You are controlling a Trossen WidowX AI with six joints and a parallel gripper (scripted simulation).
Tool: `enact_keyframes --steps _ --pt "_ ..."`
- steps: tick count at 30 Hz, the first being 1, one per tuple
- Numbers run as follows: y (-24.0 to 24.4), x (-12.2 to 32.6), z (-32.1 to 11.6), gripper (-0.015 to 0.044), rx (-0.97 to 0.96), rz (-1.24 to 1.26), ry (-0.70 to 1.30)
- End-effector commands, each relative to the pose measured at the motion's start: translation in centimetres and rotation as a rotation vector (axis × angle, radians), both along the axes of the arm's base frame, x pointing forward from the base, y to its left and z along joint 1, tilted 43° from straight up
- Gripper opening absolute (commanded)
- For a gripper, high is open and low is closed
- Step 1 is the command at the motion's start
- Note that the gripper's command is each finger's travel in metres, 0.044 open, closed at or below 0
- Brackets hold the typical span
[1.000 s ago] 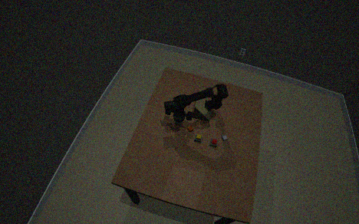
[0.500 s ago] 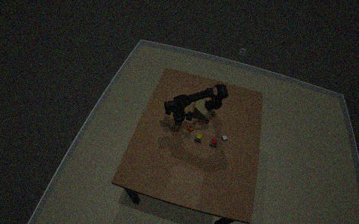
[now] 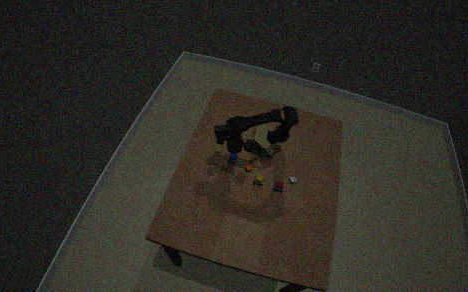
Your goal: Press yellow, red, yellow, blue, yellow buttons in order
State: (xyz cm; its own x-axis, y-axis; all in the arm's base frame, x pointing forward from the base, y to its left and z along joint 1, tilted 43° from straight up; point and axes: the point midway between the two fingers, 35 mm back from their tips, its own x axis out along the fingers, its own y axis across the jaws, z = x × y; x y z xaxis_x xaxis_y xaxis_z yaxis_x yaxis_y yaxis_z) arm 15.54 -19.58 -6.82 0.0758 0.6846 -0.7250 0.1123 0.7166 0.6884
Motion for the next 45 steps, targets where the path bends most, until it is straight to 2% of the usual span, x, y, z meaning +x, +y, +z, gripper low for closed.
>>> enact_keyframes --steps 1,6,8,14,18,26,32,45 --pt "-3.1 -0.2 2.9 0.002 -0.031 -0.003 -0.015" --pt "-3.2 0.0 3.2 0.002 -0.032 -0.004 -0.015" --pt "-2.2 1.7 4.7 0.002 -0.038 -0.006 -0.013" --pt "4.4 8.7 11.6 0.002 -0.035 -0.008 -0.017" --pt "8.1 10.6 14.5 0.002 -0.019 -0.003 -0.02" --pt "8.2 10.6 14.3 0.002 -0.019 -0.003 -0.02" --pt "12.1 11.2 10.1 0.002 -0.017 -0.003 -0.022" --pt "13.2 11.3 9.0 0.002 -0.017 -0.003 -0.022"
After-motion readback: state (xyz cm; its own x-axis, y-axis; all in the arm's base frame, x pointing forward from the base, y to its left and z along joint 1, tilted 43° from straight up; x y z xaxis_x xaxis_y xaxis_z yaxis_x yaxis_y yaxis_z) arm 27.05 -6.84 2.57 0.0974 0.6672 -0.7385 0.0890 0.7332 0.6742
